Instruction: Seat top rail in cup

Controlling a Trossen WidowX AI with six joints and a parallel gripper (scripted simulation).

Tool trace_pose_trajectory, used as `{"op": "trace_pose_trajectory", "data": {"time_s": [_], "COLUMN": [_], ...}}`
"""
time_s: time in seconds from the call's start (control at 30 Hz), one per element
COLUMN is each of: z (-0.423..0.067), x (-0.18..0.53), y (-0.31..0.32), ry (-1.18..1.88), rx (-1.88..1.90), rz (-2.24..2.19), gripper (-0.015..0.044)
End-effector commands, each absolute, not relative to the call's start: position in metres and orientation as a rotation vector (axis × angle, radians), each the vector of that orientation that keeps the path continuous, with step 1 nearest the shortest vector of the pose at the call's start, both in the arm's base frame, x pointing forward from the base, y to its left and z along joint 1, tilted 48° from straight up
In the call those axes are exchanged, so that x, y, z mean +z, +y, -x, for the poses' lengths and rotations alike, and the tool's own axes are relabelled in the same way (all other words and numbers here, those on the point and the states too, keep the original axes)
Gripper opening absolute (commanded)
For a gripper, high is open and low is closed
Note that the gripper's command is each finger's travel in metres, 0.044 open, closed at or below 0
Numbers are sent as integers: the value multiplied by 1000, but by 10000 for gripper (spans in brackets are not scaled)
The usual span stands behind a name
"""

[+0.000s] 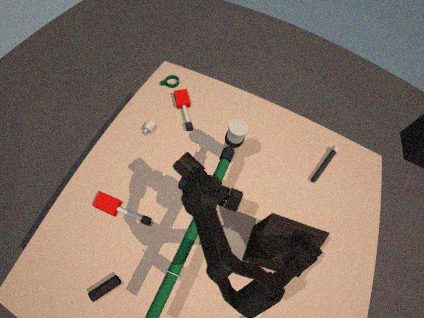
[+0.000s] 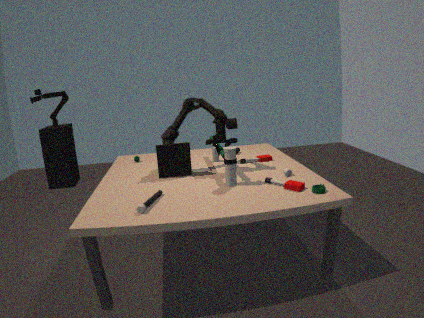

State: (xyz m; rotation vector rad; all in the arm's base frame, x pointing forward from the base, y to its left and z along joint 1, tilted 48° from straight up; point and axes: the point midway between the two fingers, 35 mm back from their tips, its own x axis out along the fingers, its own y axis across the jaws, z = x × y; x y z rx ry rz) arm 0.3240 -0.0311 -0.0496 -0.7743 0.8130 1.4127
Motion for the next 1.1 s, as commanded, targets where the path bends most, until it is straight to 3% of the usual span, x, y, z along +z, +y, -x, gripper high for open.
{"op": "trace_pose_trajectory", "data": {"time_s": [0.0, 1.07], "z": [-324, -325], "x": [-51, -49], "y": [-40, -34], "ry": [828, 817], "rx": [1399, 1411], "rz": [791, 782], "gripper": [0, 0]}}
